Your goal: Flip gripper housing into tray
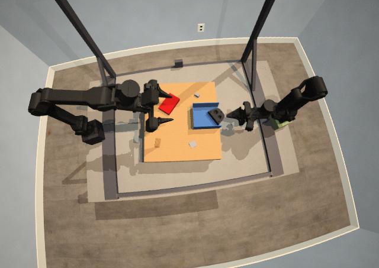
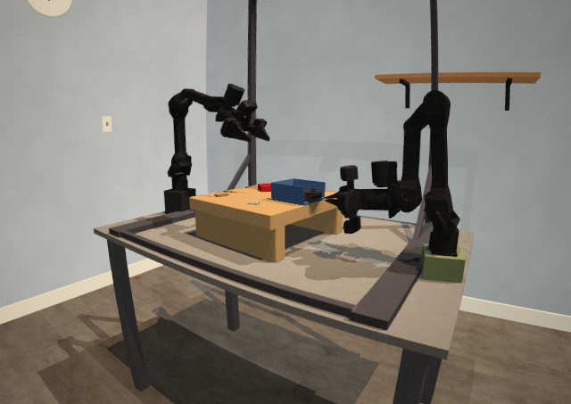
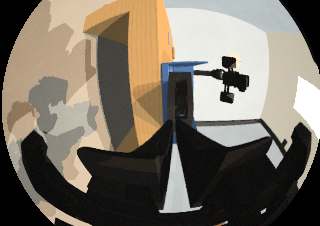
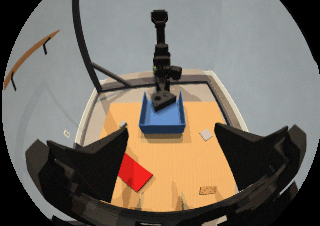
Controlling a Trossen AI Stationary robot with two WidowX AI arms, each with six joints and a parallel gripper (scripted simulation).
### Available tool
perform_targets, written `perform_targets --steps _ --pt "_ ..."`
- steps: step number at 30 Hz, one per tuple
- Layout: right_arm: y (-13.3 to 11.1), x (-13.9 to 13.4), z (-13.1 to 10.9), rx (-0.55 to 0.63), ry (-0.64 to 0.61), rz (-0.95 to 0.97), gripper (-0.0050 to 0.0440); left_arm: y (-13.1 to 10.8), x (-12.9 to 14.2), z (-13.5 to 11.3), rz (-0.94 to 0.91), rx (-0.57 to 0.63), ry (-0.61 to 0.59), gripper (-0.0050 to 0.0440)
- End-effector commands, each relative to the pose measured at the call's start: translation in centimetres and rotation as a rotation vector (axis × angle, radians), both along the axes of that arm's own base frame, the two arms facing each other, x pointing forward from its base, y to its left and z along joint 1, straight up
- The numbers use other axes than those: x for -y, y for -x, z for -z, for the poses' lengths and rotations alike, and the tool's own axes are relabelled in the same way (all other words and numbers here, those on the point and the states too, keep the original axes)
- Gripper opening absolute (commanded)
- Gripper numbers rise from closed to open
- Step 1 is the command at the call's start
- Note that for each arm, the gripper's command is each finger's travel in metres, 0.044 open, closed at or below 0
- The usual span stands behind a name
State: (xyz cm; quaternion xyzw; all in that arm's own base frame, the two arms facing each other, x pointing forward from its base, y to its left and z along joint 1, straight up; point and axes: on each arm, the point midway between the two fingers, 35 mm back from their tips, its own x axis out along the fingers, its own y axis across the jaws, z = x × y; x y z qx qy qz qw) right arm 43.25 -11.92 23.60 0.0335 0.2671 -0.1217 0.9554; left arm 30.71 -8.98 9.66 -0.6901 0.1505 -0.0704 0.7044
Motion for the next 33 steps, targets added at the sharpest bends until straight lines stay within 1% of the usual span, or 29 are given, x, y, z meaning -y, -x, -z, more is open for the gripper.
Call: perform_targets --steps 1,33 --pt "-0.06 -0.05 -1.01 0.023 0.006 -0.005 0.044 -0.17 0.0 -0.39 0.002 0.012 0.003 0.0" --pt "-0.06 -0.05 -1.01 0.023 0.006 -0.005 0.044 -0.89 0.22 -0.66 0.0 0.011 0.003 0.0"
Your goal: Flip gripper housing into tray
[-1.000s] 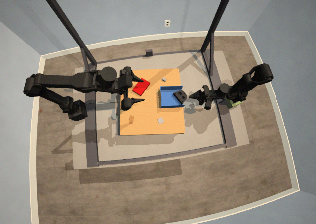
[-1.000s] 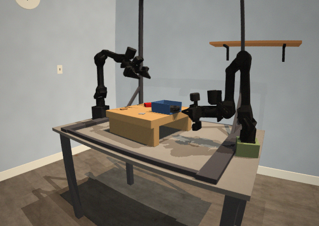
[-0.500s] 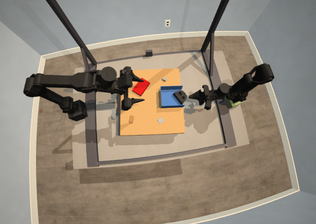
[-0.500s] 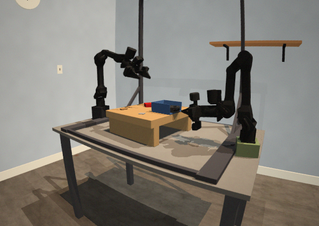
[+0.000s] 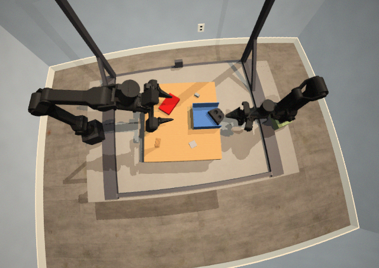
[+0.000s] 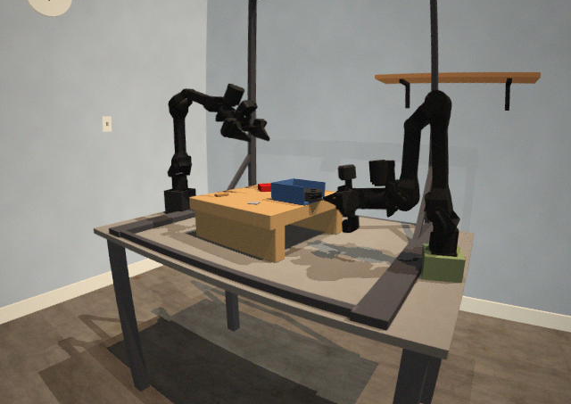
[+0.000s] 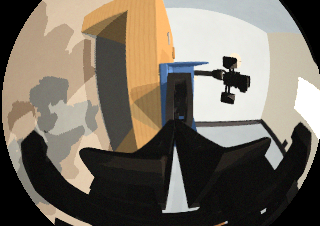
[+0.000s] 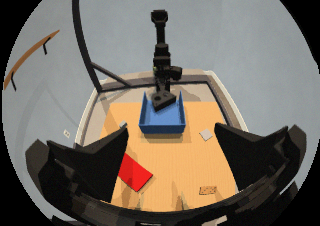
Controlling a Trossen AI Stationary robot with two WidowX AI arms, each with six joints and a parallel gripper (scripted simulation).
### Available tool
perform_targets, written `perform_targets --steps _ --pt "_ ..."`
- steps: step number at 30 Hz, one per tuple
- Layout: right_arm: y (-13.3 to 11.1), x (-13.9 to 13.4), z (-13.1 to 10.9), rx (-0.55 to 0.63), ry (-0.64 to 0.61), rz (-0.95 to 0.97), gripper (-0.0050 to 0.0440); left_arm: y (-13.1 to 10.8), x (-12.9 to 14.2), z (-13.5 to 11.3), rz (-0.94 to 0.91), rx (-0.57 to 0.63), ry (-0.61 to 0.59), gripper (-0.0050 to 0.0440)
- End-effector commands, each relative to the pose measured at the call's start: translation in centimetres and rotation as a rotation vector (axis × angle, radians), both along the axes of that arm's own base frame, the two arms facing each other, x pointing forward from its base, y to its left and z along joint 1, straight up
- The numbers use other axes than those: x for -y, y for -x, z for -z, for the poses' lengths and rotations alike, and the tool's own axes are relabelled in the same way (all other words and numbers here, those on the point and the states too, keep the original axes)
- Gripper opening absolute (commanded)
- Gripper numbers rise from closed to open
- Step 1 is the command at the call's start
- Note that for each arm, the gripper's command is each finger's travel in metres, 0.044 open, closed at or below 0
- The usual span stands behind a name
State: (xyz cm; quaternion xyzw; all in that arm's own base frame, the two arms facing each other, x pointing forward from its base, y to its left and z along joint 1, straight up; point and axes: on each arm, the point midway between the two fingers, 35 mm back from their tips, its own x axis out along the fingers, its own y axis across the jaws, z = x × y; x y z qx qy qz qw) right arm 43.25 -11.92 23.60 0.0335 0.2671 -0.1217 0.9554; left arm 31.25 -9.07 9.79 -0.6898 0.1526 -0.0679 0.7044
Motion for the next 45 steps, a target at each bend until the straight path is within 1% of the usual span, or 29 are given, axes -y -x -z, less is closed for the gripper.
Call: perform_targets --steps 1,45 --pt "-0.1 0.0 -1.0 0.023 0.006 -0.005 0.044 -0.4 0.1 -0.5 0.001 0.017 0.004 0.0" --pt "-0.1 0.0 -1.0 0.023 0.006 -0.005 0.044 -1.7 0.6 -0.6 -0.002 0.014 0.004 0.0"
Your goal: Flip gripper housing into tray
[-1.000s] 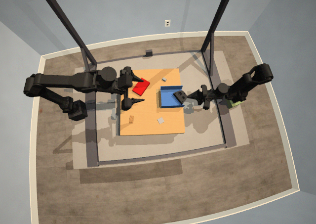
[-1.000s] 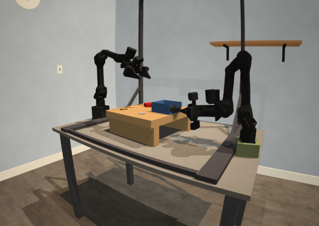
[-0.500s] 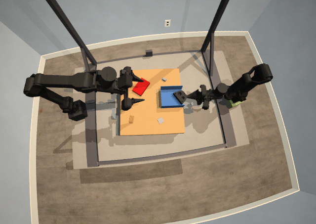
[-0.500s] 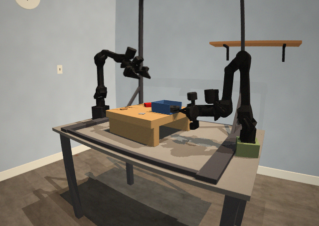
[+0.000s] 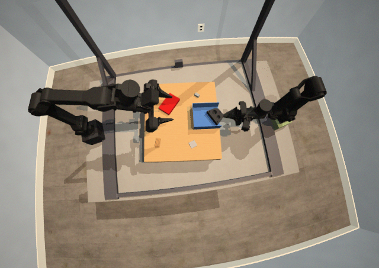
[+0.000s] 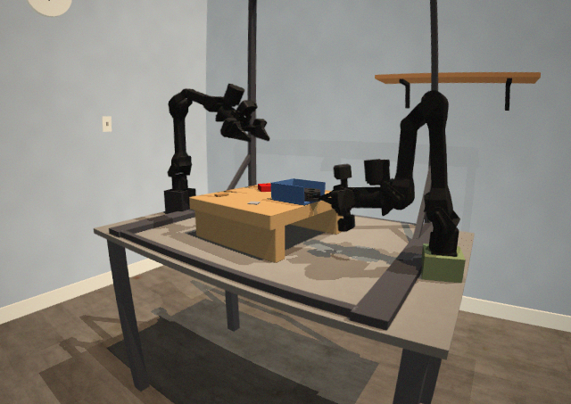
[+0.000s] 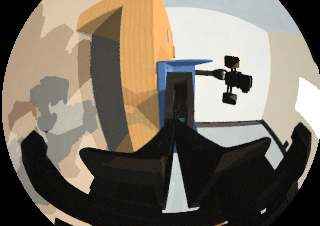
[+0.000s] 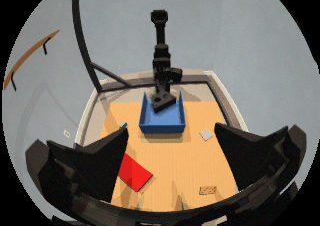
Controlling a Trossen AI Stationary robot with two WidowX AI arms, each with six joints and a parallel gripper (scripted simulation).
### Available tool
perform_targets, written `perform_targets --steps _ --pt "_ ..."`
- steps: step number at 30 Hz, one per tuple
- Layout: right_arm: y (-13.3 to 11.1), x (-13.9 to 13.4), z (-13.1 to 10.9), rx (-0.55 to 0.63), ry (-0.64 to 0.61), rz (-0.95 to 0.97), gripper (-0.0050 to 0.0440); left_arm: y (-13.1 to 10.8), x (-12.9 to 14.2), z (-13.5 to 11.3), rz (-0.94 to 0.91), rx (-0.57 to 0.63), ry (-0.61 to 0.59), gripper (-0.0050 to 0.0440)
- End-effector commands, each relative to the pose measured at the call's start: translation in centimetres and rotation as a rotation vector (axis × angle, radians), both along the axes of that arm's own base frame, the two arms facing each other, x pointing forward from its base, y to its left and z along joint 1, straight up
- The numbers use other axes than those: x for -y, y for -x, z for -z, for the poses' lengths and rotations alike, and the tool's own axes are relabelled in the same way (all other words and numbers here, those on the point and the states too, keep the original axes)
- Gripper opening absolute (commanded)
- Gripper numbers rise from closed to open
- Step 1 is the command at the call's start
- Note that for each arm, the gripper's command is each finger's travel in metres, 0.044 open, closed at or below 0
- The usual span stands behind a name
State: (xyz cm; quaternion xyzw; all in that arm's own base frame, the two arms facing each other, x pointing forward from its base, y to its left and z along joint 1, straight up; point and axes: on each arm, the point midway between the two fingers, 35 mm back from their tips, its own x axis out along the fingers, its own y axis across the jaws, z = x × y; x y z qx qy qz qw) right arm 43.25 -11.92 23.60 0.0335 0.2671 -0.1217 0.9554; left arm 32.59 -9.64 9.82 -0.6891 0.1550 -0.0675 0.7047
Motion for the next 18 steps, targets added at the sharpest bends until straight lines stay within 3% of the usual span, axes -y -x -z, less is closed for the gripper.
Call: perform_targets --steps 1,18 --pt "-0.06 -0.05 -1.01 0.023 0.006 -0.005 0.044 -0.39 0.06 -0.58 -0.005 0.018 0.006 0.0" --pt "-0.06 -0.05 -1.01 0.023 0.006 -0.005 0.044 -0.91 0.26 -0.6 -0.005 0.018 0.006 0.0"
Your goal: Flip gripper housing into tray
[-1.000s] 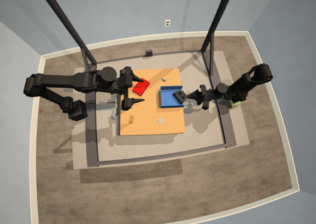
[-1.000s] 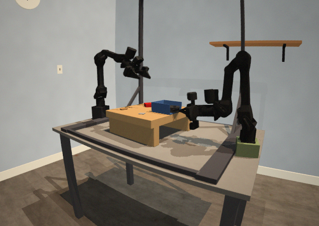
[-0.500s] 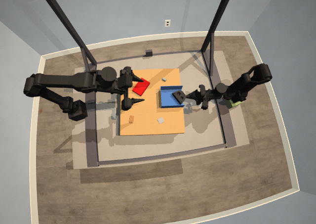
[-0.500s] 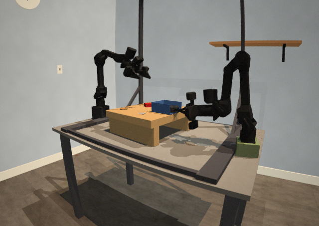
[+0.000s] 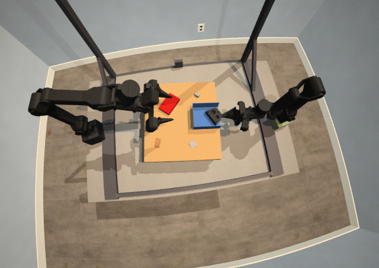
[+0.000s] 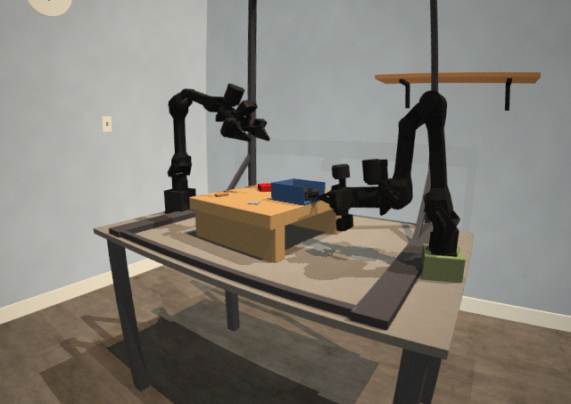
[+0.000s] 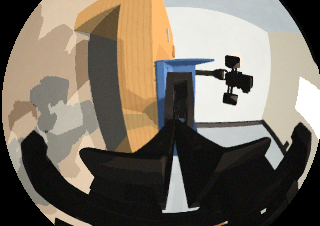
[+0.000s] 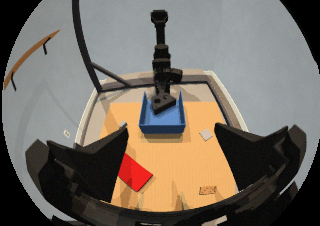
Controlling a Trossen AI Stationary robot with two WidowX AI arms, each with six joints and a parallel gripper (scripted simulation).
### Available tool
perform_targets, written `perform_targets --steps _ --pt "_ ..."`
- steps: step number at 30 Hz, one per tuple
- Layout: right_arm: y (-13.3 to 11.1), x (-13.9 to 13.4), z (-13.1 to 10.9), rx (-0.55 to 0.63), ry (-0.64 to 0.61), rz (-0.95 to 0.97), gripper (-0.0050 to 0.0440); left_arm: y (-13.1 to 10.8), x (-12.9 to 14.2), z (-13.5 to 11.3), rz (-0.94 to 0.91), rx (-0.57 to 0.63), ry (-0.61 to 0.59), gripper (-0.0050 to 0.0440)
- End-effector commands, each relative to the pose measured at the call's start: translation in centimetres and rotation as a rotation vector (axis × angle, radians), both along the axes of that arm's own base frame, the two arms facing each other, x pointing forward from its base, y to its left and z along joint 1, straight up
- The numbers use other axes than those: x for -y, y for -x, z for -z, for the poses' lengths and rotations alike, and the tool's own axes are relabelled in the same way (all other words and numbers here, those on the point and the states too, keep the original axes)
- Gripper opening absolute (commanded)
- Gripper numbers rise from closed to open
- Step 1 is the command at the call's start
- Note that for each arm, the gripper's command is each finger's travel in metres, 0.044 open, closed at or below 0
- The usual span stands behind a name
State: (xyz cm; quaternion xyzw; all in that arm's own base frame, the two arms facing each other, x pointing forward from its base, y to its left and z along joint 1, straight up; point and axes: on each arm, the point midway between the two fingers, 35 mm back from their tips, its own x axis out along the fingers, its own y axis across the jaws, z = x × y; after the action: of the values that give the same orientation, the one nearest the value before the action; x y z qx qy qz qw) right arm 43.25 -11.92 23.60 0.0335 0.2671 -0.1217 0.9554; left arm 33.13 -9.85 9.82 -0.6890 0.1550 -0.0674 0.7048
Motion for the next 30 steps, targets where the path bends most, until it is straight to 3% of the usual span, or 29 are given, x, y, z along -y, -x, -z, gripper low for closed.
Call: perform_targets --steps 1,30 --pt "-0.06 -0.05 -1.01 0.023 0.006 -0.005 0.044 -0.4 0.06 -0.6 -0.005 0.018 0.006 0.0" --pt "-0.06 -0.05 -1.01 0.023 0.006 -0.005 0.044 -1.25 0.42 -0.63 -0.005 0.019 0.006 0.0"
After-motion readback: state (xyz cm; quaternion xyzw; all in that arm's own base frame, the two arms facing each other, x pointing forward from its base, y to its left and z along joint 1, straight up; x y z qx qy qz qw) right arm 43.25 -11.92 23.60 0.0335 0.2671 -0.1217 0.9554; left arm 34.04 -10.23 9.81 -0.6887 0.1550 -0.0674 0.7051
